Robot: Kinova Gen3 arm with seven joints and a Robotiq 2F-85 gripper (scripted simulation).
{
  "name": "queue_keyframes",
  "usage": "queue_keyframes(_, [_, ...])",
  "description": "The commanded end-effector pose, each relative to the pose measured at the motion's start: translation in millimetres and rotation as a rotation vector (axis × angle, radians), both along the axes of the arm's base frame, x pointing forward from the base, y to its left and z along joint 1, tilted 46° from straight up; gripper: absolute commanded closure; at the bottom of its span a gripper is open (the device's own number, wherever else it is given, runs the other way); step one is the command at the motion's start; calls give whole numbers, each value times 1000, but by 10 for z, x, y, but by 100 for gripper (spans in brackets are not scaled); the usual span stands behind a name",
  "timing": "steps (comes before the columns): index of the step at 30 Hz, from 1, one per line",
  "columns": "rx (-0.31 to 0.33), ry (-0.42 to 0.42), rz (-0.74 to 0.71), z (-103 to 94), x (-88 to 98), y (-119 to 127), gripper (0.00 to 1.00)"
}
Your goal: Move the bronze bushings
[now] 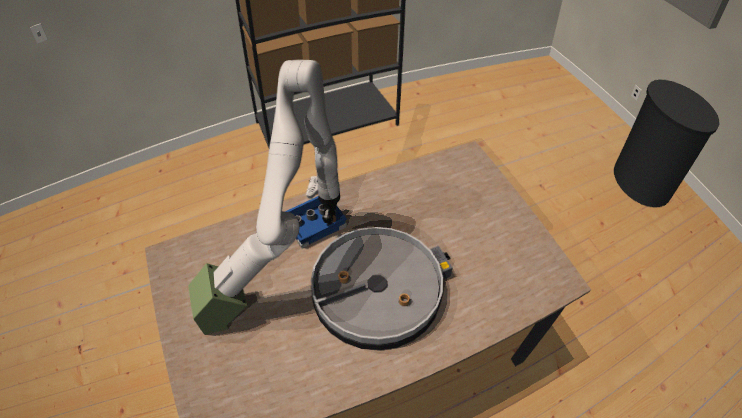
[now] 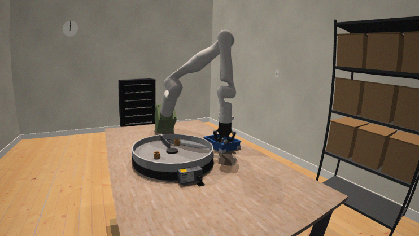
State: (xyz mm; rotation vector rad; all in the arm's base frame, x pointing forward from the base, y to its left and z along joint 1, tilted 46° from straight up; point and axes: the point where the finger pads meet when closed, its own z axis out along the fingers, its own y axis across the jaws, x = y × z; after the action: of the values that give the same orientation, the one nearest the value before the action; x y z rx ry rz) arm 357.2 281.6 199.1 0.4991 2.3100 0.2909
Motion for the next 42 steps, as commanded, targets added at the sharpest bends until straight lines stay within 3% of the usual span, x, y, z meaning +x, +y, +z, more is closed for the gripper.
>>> queue_keyframes(1, [1,0,1,2,-2,2,61])
queue_keyframes(19, [1,0,1,2,-2,2,61])
queue_keyframes(20, [1,0,1,2,-2,2,100])
queue_keyframes(42, [1,0,1,2,-2,2,100])
